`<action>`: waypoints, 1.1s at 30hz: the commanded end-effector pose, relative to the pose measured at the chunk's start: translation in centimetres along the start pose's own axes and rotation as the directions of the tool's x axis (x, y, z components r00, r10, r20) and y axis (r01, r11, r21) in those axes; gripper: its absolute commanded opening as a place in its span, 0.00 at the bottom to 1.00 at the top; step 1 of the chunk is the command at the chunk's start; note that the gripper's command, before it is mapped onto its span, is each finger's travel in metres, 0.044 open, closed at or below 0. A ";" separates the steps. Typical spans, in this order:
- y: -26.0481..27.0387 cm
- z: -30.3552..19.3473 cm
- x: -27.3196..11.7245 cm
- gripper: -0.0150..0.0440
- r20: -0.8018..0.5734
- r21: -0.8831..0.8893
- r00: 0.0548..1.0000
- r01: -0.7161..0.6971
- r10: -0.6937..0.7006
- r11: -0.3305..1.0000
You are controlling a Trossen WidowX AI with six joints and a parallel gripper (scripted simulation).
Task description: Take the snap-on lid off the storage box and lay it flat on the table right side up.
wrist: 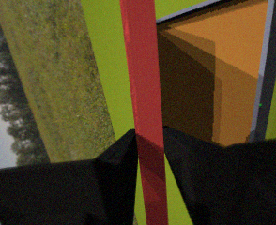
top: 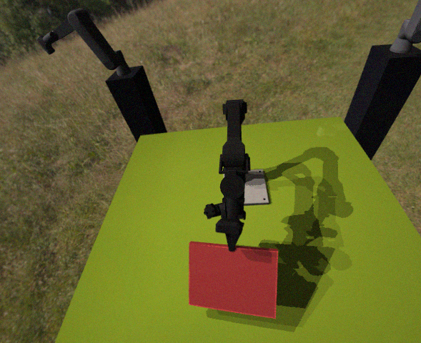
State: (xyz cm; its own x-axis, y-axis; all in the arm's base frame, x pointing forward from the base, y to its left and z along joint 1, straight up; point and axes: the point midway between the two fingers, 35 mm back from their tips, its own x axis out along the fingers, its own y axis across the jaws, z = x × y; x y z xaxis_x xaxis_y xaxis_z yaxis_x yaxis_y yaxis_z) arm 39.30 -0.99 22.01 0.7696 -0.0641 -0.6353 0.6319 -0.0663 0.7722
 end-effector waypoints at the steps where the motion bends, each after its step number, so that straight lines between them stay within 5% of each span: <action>1: 1.1 -0.1 -0.7 0.25 -0.004 -0.004 1.000 -0.018 0.018 1.000; 33: 2.5 0.6 -2.3 0.25 -0.004 -0.004 1.000 -0.018 0.018 1.000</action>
State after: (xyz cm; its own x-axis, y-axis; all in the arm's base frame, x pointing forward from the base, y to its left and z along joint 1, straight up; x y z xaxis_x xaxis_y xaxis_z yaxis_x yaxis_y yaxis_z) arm 39.22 -1.11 25.45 0.7733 -0.0613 -0.6310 0.6278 -0.0644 0.7757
